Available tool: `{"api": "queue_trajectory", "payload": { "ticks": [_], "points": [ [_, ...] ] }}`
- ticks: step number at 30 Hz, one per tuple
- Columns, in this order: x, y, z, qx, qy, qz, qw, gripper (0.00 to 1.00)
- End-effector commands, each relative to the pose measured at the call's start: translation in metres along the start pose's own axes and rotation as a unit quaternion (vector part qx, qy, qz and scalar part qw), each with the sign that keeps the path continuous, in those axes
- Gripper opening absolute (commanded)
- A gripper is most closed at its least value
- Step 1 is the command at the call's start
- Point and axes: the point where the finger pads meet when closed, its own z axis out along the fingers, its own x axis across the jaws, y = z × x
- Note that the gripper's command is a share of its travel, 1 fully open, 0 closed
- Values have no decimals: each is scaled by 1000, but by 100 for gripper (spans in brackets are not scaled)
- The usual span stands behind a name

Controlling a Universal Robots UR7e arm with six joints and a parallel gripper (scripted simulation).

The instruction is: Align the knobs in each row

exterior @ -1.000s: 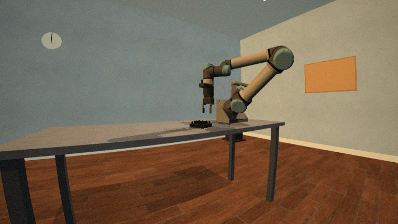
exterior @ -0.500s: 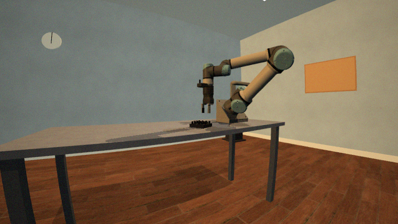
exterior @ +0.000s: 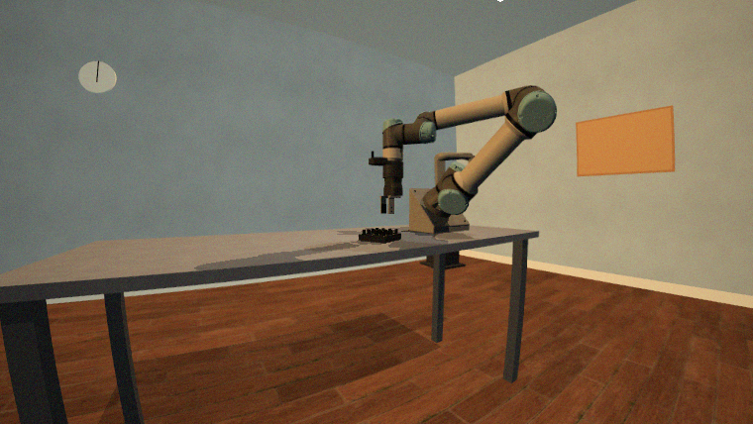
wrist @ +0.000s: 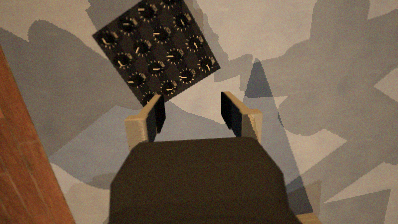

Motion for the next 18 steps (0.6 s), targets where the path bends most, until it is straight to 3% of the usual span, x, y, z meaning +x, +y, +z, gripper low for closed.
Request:
{"api": "queue_trajectory", "payload": {
  "ticks": [1, 15, 18],
  "points": [
    [1, -4, -1, 0, 5, 74, 997, 100],
    [1, -9, -1, 1, 5, 216, 976, 100],
    [0, -11, -1, 1, 5, 266, 964, 100]
  ]
}}
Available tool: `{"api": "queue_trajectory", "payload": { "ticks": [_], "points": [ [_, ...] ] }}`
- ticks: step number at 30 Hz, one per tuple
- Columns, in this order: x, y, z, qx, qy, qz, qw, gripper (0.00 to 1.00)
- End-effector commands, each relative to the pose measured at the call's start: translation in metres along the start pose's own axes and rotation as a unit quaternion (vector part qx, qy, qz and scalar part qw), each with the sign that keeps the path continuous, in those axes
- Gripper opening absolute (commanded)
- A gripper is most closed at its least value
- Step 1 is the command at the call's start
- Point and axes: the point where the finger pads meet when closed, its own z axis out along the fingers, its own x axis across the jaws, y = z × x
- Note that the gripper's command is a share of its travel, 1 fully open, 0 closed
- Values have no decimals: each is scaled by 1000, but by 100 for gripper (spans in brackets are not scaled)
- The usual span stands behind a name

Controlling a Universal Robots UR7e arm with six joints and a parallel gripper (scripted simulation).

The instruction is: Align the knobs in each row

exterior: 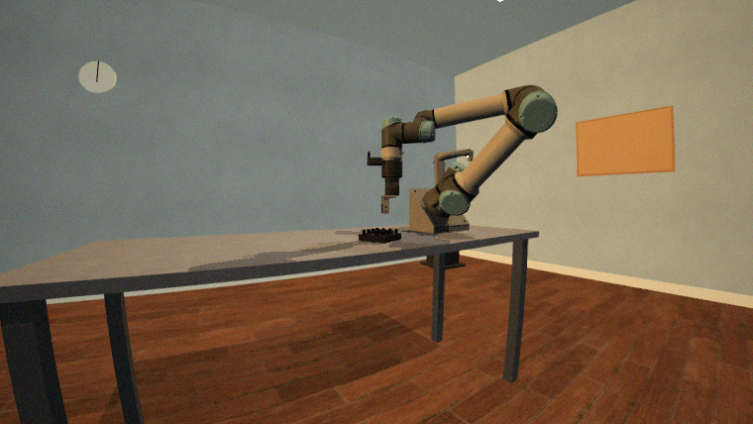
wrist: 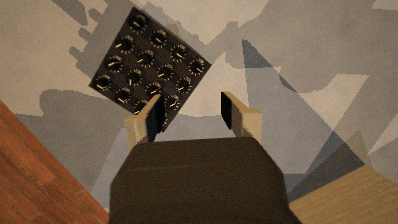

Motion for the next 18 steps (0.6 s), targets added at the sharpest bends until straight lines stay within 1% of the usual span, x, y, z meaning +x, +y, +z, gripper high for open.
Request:
{"api": "queue_trajectory", "payload": {
  "ticks": [1, 6, 12, 14, 16, 18],
  "points": [
    [-1, -2, -1, 2, 4, 78, 997, 100],
    [-2, -3, -1, 2, 4, 137, 991, 100],
    [-4, -4, -1, 3, 4, 207, 978, 100],
    [-4, -4, -1, 3, 4, 207, 978, 100],
    [-5, -4, -1, 3, 4, 247, 969, 100],
    [-5, -4, -1, 3, 4, 268, 963, 100]
  ]
}}
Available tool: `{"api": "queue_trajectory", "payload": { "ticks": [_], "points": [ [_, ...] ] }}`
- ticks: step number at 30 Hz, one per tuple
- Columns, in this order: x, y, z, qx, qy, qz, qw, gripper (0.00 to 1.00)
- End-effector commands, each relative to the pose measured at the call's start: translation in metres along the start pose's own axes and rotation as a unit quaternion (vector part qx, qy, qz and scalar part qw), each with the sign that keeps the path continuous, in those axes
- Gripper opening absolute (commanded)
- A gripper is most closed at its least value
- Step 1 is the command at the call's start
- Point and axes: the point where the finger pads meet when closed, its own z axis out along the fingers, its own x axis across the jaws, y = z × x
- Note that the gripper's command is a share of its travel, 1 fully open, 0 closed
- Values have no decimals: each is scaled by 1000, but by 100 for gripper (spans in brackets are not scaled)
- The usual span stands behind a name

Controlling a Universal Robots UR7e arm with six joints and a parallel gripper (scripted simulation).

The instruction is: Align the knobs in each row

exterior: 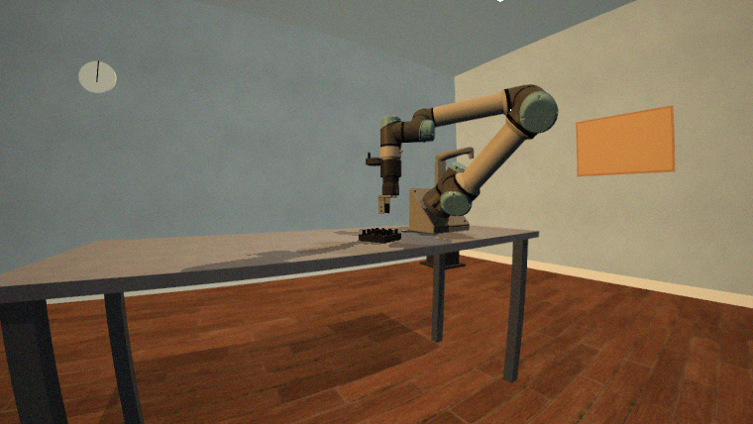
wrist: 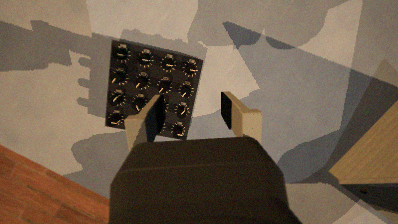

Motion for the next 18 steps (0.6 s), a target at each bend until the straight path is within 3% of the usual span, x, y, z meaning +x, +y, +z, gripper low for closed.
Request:
{"api": "queue_trajectory", "payload": {
  "ticks": [1, 13, 18],
  "points": [
    [-2, 0, 0, 4, 3, 78, 997, 100],
    [-5, 2, 0, 4, 2, 196, 981, 100],
    [-7, 5, 0, 4, 2, 268, 963, 100]
  ]
}}
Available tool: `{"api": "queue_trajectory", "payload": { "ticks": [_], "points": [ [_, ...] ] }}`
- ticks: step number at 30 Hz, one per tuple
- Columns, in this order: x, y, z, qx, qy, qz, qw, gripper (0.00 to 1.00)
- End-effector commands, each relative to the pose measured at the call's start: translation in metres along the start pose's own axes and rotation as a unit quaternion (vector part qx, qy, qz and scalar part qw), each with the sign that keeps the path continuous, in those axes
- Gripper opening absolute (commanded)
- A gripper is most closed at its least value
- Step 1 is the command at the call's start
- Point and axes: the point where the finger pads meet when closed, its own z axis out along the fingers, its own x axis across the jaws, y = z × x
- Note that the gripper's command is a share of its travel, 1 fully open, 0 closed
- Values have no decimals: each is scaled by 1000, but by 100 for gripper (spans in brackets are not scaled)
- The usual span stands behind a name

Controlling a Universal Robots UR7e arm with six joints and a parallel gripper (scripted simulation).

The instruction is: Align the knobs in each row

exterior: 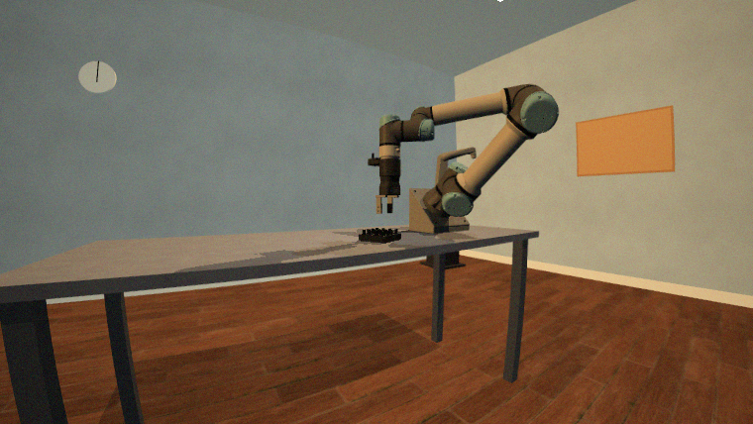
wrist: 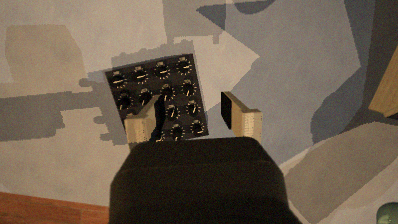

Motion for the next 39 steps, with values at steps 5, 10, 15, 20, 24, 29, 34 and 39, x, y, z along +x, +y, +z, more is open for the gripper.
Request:
{"api": "queue_trajectory", "payload": {
  "ticks": [5, 10, 15, 20, 24, 29, 34, 39],
  "points": [
    [-2, 5, 0, 4, 1, 125, 992, 100],
    [-3, 8, 0, 4, 1, 184, 983, 100],
    [-4, 11, 0, 4, 0, 235, 972, 100],
    [-6, 15, 1, 4, 0, 291, 957, 100],
    [-7, 19, 1, 3, 0, 336, 942, 100],
    [-8, 21, 1, 3, 0, 369, 929, 100],
    [-10, 27, 1, 3, 0, 435, 900, 100],
    [-12, 33, 2, 2, 0, 488, 873, 100]
  ]
}}
